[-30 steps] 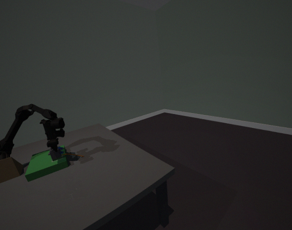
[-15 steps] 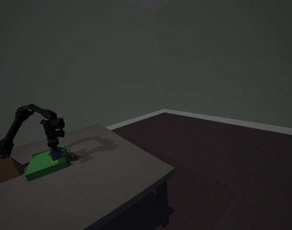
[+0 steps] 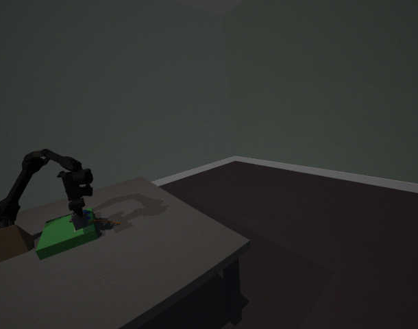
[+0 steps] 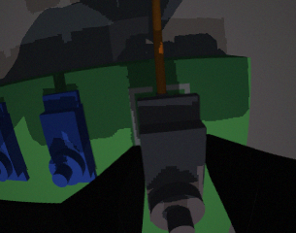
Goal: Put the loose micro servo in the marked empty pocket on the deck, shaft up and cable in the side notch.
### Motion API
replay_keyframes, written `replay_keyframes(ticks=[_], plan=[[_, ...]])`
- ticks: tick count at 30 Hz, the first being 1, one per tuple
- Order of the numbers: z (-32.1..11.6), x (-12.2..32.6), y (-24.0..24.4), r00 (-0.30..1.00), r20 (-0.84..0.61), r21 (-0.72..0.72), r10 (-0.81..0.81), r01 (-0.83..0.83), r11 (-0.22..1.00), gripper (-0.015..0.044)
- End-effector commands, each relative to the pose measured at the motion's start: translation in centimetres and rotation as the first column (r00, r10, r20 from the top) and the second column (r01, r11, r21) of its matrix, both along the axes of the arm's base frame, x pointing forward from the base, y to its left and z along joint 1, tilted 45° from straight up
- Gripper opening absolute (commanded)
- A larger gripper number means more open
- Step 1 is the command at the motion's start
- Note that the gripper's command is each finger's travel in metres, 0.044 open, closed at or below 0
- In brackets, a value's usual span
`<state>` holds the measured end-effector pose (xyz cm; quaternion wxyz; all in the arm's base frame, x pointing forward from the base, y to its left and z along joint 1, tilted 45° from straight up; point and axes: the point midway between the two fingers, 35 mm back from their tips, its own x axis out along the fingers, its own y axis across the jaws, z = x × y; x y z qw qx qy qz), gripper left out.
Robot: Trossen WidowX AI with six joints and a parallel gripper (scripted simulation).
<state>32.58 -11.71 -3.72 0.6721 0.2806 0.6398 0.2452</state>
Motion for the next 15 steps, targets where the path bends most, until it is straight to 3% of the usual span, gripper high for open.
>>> replay_keyframes(ticks=[1, 15], plan=[[-0.19, 0.06, 0.23, 1.0, 0.004, 0.003, -0.001, 0.001, 1.0, 0.0], [-0.97, 0.13, 1.0, 1.0, 0.005, 0.003, -0.001, 0.001, 1.0, 0.0]])
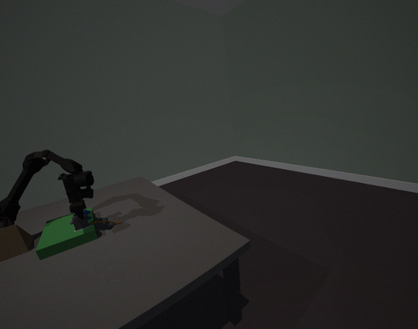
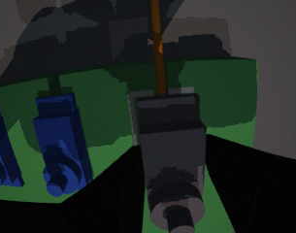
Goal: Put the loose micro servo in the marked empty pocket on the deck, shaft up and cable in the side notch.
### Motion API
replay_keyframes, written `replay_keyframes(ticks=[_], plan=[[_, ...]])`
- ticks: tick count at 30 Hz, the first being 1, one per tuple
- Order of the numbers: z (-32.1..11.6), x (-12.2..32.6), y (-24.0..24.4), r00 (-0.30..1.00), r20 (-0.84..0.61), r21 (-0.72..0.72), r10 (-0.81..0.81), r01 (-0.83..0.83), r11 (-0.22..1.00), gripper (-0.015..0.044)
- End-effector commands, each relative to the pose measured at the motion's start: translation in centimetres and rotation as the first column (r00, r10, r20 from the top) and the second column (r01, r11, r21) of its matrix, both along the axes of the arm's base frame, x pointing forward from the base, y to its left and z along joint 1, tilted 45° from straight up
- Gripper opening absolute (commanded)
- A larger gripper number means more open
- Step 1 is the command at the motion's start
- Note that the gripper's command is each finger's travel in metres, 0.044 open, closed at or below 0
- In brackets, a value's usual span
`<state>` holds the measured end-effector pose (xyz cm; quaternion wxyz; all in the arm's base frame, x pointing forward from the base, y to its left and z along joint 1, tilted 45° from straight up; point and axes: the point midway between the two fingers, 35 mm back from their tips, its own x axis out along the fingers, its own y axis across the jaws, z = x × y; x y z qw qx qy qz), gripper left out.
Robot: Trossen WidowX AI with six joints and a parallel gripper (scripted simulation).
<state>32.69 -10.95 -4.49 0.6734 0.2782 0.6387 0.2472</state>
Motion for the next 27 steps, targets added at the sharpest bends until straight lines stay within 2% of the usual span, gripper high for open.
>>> replay_keyframes(ticks=[1, 27], plan=[[-0.3, 0.0, 0.3, 1.0, -0.001, 0.004, -0.005, 0.005, 1.0, 0.0], [-1.8, 0.2, 1.8, 1.0, -0.001, 0.005, -0.005, 0.005, 1.0, 0.0]])
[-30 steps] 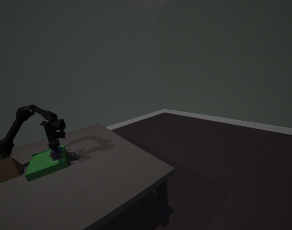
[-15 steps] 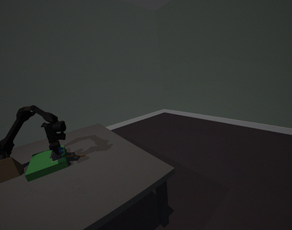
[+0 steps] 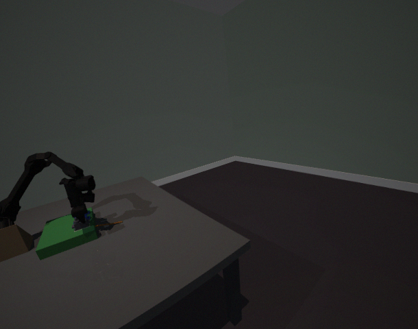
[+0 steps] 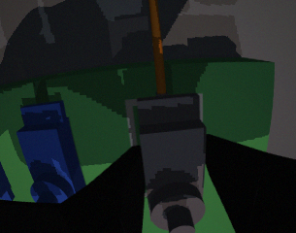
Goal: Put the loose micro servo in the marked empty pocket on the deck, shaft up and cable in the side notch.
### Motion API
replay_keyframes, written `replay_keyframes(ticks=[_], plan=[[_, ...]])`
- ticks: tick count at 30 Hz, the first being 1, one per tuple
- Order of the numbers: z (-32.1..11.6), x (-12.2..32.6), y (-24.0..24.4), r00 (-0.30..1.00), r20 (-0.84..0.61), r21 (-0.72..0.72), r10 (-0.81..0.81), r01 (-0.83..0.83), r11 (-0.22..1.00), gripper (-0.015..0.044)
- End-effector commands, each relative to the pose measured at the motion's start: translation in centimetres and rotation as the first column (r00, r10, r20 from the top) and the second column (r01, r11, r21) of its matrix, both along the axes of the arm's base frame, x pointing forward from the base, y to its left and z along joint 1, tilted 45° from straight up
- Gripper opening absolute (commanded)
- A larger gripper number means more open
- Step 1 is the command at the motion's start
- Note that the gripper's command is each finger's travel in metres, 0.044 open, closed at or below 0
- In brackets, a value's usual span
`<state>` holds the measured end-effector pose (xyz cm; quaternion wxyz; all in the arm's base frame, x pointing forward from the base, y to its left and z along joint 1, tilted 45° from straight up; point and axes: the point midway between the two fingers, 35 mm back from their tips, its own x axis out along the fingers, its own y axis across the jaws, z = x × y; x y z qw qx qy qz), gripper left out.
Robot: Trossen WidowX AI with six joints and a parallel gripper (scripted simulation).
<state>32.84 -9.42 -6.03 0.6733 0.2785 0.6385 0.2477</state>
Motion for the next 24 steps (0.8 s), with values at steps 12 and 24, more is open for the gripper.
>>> replay_keyframes(ticks=[12, 24], plan=[[-0.9, 0.08, 0.9, 1.0, -0.001, 0.004, -0.005, 0.005, 1.0, 0.0], [-1.08, 0.04, 1.05, 1.0, -0.001, 0.004, -0.005, 0.005, 1.0, 0.0157]])
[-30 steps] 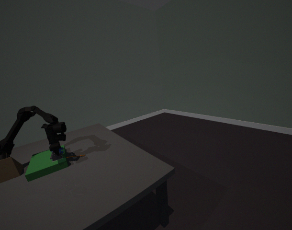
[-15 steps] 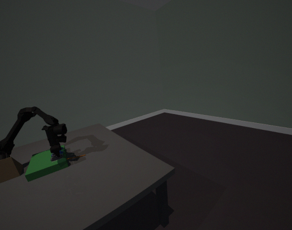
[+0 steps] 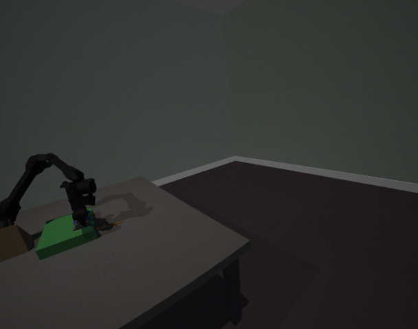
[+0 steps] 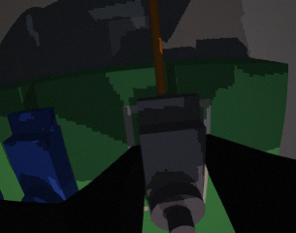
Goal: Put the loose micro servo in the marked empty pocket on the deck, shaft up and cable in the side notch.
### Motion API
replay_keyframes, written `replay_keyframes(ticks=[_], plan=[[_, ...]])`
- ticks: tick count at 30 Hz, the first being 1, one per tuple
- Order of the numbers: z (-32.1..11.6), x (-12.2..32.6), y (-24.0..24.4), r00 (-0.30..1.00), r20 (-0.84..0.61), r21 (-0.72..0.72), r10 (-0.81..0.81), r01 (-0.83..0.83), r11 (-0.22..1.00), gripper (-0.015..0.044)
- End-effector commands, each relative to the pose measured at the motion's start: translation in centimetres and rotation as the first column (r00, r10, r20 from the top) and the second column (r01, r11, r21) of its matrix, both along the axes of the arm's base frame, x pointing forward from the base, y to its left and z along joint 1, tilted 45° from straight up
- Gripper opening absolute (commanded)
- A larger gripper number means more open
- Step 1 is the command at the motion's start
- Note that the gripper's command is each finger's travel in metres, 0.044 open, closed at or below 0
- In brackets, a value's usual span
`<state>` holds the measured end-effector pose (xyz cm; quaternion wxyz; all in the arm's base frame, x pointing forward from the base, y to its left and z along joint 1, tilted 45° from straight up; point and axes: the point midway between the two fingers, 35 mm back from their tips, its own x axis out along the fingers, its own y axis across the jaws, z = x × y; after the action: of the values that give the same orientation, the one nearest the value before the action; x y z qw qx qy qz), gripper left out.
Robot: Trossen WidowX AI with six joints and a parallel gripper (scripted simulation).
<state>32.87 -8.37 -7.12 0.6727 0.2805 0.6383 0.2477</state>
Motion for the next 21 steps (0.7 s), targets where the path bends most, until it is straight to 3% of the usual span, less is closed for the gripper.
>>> replay_keyframes(ticks=[1, 14, 21], plan=[[0.0, 0.0, 0.0, 1.0, 0.001, 0.001, -0.003, 0.003, 1.0, 0.0184], [2.5, -0.2, -2.5, 1.0, 0.0, 0.0, -0.003, 0.003, 1.0, 0.0187], [4.9, -6.1, -4.9, 1.0, -0.002, -0.012, -0.013, 0.013, 1.0, 0.0371]])
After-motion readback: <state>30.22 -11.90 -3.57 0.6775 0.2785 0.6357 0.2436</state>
